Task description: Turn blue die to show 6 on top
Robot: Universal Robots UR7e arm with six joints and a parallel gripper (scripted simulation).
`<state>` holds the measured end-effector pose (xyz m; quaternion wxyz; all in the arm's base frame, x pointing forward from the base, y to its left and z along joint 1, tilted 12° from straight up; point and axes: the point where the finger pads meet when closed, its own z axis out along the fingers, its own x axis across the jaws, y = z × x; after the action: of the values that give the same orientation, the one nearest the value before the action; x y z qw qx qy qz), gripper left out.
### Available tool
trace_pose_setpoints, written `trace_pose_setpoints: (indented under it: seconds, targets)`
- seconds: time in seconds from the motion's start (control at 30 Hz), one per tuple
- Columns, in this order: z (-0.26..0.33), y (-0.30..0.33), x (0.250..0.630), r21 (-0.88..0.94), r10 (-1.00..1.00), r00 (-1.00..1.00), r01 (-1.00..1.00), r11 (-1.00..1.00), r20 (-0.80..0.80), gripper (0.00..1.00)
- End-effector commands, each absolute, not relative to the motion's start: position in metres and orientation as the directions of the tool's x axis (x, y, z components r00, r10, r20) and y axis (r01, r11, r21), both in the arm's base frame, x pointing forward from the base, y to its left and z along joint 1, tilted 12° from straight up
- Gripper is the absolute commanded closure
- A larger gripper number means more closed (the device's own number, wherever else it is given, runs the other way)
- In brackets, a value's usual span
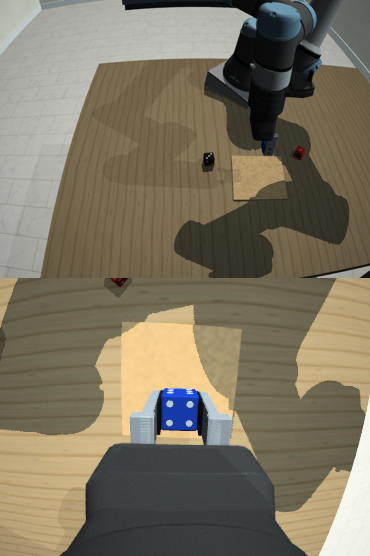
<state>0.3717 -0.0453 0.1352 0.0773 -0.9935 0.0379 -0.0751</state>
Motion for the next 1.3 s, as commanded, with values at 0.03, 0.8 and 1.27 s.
trace_pose_setpoints:
  seconds: [0.03, 0.8, 1.27]
  targets:
    - [0.134, -0.045, 0.372, -0.159, -0.087, 0.986, -0.064, -0.985, 0.144, 0.51]
    - [0.063, -0.035, 0.384, -0.159, -0.087, 0.986, -0.064, -0.985, 0.144, 0.51]
    - [0.042, -0.032, 0.387, -0.159, -0.087, 0.986, -0.064, -0.985, 0.144, 0.51]
